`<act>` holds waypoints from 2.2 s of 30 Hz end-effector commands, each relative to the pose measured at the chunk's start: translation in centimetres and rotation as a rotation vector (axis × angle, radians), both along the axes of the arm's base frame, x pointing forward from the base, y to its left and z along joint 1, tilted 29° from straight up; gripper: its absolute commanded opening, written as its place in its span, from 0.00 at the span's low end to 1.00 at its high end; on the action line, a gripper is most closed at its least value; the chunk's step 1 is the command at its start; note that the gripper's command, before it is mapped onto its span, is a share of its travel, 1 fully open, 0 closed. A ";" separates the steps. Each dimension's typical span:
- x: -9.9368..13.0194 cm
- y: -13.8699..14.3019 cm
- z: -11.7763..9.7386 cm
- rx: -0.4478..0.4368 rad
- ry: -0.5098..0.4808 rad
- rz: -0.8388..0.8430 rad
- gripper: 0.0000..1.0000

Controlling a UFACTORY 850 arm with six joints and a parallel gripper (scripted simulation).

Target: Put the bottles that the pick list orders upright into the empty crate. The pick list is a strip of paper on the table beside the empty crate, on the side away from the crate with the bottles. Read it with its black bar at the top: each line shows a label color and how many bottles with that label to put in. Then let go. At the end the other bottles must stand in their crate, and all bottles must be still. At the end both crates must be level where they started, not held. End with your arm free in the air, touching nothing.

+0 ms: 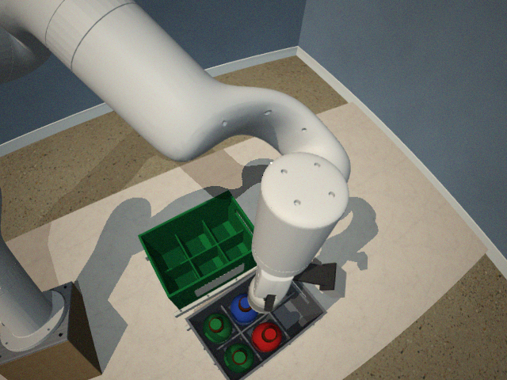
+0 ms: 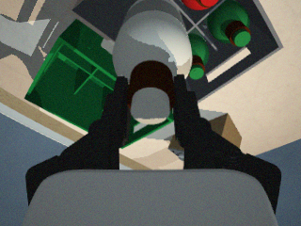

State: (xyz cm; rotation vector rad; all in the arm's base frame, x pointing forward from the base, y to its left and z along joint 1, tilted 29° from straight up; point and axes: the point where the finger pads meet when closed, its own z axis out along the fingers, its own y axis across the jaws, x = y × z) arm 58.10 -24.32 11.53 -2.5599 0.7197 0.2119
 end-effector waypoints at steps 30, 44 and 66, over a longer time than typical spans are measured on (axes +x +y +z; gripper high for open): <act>-4.6 3.4 2.1 -0.002 -0.003 -0.001 0.00; -6.4 4.7 2.9 -0.002 -0.003 -0.001 0.00; -9.2 6.7 4.0 -0.001 -0.003 -0.001 0.00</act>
